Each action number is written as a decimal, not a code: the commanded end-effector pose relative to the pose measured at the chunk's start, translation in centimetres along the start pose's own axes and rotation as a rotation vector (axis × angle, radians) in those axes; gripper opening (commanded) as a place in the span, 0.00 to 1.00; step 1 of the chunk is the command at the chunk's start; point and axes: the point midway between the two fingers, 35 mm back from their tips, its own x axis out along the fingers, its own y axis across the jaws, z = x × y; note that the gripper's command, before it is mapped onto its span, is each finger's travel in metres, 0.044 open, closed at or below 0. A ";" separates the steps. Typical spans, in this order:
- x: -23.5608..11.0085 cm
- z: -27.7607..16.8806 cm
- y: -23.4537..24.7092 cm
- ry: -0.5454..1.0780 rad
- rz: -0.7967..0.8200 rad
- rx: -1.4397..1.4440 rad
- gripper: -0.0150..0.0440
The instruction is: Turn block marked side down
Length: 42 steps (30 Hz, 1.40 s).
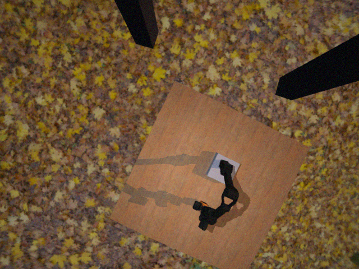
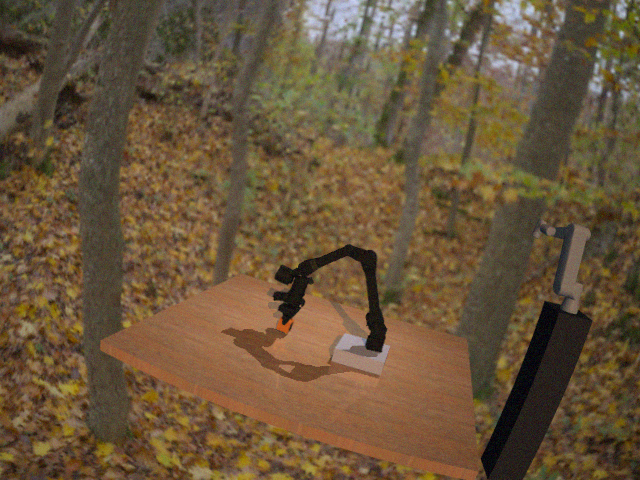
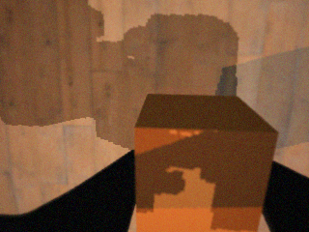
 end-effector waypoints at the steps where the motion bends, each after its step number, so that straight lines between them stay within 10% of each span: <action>1: 0.0 -0.1 0.0 -0.057 -0.002 0.002 0.25; 42: 2.7 0.1 0.0 -0.586 -0.003 0.000 0.25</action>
